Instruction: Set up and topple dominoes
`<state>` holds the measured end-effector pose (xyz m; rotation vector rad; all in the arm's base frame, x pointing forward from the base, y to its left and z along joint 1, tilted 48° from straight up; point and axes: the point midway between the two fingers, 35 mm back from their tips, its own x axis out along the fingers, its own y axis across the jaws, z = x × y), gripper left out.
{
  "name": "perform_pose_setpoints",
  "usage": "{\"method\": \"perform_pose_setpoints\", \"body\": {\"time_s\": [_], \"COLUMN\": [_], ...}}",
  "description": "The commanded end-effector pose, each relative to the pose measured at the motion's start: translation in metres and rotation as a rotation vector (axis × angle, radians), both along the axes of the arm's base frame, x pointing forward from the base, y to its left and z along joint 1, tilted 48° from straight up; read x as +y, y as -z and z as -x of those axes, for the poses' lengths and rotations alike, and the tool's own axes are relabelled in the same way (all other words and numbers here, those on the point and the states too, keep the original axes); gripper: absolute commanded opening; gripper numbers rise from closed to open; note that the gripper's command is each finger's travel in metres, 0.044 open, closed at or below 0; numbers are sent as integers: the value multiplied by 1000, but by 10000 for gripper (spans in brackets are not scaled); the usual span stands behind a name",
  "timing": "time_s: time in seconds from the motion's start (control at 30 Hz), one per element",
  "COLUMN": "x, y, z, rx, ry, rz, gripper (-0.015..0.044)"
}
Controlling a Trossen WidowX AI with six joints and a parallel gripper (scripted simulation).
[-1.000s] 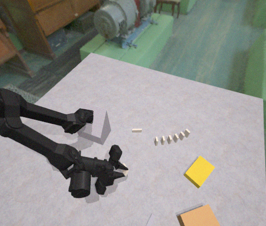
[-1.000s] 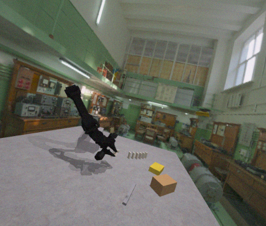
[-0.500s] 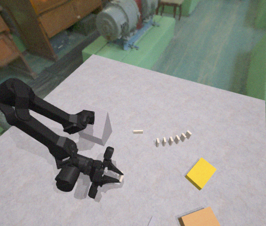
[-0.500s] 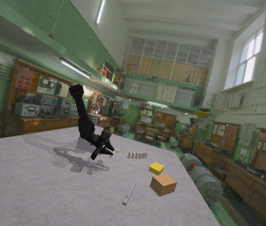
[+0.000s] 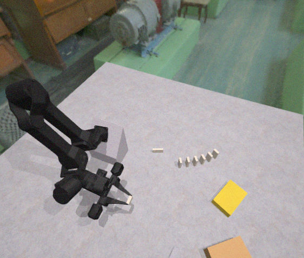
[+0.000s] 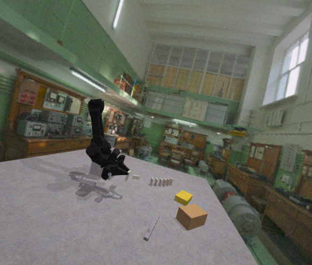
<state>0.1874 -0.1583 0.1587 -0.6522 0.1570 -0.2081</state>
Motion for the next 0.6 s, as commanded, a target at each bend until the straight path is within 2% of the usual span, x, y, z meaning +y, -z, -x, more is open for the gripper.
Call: {"method": "perform_pose_setpoints", "body": {"time_s": [0.0, 0.13, 0.57], "x": [10, 18, 19], "y": [-1, -1, -1], "z": [7, 13, 13], "rx": [-20, -30, -31], "ry": [-37, -65, -66], "rz": [107, 197, 201], "gripper": [107, 107, 107]}}
